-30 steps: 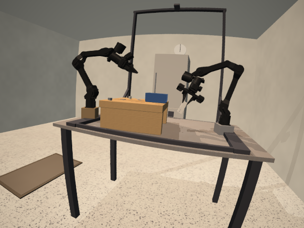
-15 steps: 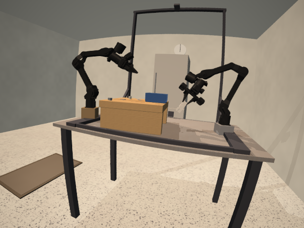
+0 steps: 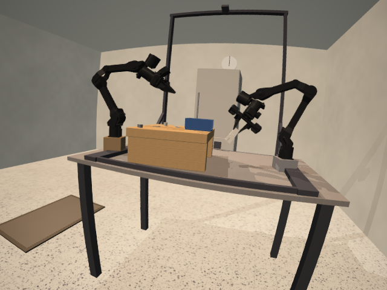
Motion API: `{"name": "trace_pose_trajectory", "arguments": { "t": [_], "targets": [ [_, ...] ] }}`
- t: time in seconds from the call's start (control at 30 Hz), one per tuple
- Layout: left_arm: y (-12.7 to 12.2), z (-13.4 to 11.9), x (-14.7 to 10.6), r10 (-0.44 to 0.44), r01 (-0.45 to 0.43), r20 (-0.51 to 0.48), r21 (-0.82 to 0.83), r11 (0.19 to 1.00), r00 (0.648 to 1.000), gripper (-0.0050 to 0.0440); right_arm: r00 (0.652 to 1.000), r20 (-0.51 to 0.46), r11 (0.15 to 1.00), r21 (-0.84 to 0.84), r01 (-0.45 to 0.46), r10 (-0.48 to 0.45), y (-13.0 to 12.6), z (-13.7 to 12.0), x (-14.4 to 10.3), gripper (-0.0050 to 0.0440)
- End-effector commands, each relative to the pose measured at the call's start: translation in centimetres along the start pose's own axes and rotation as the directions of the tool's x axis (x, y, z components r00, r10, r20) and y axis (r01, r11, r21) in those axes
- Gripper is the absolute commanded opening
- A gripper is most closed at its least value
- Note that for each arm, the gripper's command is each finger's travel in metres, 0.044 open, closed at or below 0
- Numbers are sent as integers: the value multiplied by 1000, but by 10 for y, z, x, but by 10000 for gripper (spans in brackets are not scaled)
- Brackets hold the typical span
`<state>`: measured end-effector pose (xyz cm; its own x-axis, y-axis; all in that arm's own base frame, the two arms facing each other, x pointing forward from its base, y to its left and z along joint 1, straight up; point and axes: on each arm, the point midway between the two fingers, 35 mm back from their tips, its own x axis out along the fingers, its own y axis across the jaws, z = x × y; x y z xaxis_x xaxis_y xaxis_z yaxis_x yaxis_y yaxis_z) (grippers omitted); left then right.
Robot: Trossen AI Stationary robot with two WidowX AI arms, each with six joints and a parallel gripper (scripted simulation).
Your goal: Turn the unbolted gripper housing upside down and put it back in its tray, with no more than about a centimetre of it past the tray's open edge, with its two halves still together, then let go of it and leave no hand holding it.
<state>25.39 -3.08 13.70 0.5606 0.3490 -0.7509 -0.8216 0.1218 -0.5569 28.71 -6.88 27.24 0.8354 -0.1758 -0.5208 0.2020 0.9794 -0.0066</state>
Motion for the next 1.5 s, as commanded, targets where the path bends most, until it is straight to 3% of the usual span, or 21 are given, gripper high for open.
{"name": "trace_pose_trajectory", "arguments": {
  "t": [0.0, 1.47],
  "targets": [
    [-12, 4, -10, -31, 31, -6, -26, 999, 999, 119, 1000, 19, 1000, 5, -3, 3, 0, 5, -4, 440],
    [-33, 17, -39, -31, 31, -6, -26, 999, 999, 119, 1000, 19, 1000, 5, -3, 3, 0, 5, -4, 440]
  ]
}}
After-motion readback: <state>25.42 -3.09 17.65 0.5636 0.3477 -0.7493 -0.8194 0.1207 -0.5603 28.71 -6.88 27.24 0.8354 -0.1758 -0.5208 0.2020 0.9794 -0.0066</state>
